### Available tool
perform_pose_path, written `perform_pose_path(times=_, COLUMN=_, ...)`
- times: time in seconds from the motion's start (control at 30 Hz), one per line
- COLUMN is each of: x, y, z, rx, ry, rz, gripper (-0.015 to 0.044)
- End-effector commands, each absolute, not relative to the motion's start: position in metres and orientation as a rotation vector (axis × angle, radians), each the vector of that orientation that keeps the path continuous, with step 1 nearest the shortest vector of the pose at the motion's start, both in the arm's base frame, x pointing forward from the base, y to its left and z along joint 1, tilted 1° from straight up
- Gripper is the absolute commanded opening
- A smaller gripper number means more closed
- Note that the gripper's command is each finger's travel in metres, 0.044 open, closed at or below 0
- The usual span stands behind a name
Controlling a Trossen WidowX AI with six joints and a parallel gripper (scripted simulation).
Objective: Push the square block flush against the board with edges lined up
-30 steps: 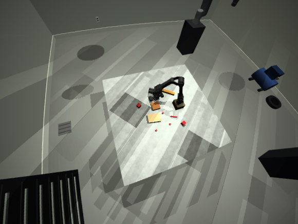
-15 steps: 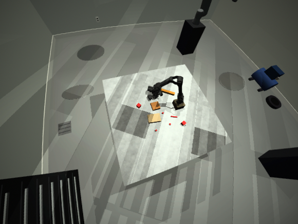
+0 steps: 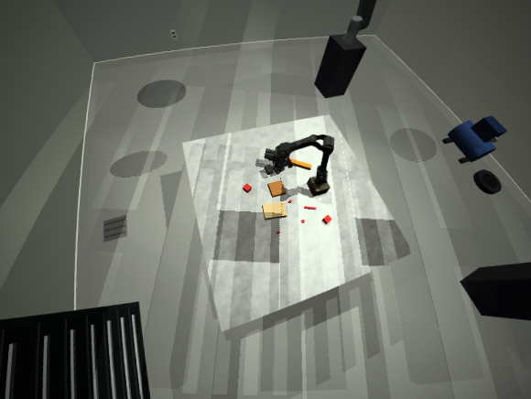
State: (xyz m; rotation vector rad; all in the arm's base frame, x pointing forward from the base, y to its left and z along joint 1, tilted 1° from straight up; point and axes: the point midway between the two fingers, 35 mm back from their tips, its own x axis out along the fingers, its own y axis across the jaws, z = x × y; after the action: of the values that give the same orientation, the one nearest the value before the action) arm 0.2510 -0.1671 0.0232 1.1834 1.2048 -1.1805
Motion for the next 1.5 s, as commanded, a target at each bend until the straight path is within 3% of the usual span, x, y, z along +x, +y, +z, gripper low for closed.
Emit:
perform_pose_path(times=0.0, x=0.244, y=-0.151, z=0.021, rx=1.182, ry=1.217, rz=-1.183, gripper=0.0)
perform_pose_path(times=0.23, x=0.245, y=-0.15, z=-0.034, rx=1.254, ry=1.172, rz=-1.253, gripper=0.0)
perform_pose_path(times=1.47, x=0.251, y=-0.115, z=-0.034, rx=1.257, ry=1.174, rz=-1.251, gripper=0.0)
